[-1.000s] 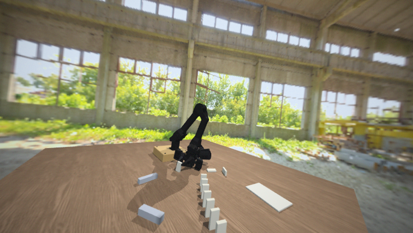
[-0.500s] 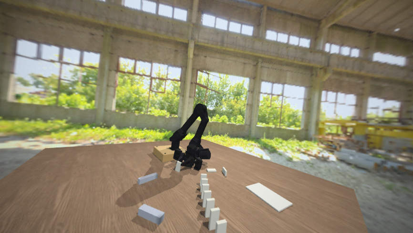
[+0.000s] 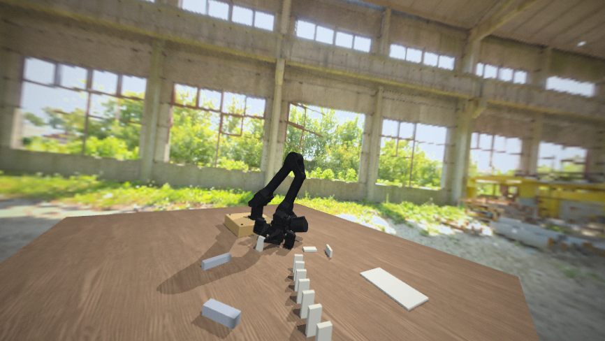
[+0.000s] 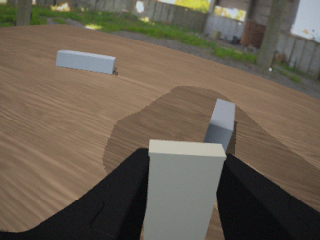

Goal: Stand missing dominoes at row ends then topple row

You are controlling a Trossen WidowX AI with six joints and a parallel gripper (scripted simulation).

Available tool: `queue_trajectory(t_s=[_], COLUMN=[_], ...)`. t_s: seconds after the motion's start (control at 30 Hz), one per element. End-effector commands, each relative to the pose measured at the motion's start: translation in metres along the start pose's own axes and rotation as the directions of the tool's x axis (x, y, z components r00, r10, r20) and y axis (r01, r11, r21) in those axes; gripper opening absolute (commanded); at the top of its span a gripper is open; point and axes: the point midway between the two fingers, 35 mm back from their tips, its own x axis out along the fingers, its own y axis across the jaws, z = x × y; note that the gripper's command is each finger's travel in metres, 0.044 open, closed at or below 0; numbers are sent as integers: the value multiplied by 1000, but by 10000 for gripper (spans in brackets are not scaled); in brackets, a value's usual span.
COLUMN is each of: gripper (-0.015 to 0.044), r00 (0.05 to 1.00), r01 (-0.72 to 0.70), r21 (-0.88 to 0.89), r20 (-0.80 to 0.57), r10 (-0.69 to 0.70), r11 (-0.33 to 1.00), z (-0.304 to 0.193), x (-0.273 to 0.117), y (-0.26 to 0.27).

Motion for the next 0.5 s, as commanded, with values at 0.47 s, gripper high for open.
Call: queue_trajectory(t_s=[0.47], gripper=[107], r00=[1000], r01=[-1], r21=[-10], r20=[-4], r10=[1], r11=[1000], z=[-1], x=[1], y=[-3])
